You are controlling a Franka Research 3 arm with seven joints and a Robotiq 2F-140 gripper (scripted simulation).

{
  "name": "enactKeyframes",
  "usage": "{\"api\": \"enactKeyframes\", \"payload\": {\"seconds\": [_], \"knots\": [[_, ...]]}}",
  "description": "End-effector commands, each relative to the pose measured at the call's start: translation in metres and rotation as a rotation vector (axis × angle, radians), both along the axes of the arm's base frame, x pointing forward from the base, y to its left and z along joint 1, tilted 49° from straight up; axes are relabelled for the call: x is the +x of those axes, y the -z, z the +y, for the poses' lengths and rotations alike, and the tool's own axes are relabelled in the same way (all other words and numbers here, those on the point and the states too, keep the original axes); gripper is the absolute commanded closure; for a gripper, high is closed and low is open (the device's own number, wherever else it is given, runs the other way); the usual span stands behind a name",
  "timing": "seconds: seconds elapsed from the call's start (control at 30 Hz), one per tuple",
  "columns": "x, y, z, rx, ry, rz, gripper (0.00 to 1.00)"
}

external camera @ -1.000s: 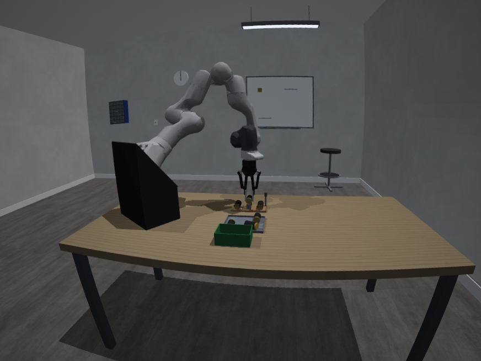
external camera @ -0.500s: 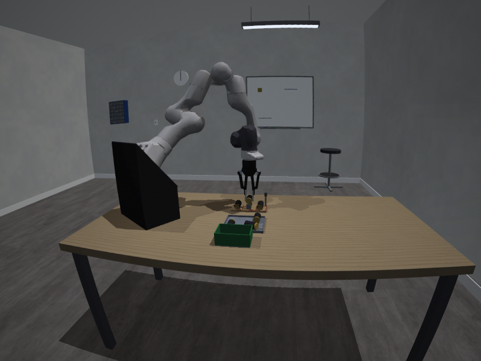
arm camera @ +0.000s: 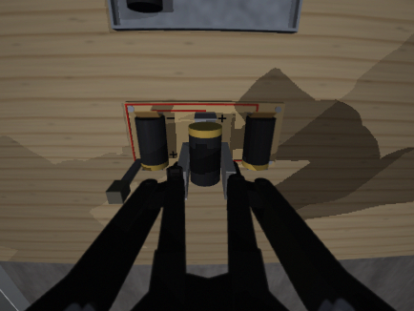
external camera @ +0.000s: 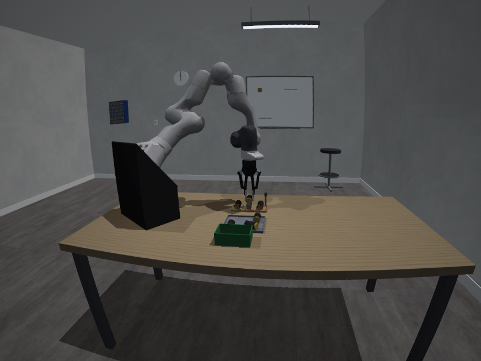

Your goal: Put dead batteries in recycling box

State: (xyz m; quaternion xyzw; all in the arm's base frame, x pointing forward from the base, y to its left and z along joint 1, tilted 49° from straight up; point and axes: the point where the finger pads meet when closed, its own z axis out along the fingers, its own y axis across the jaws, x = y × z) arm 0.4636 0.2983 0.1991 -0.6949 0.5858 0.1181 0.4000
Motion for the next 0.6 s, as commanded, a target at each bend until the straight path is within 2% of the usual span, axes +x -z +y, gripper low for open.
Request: {"api": "enactKeyframes", "payload": {"seconds": [0.0, 0.57], "knots": [[0.002, -0.001, -0.001, 0.0, 0.002, -0.005, 0.84], [0.008, 0.012, 0.013, 0.0, 0.002, -0.005, 0.84]]}}
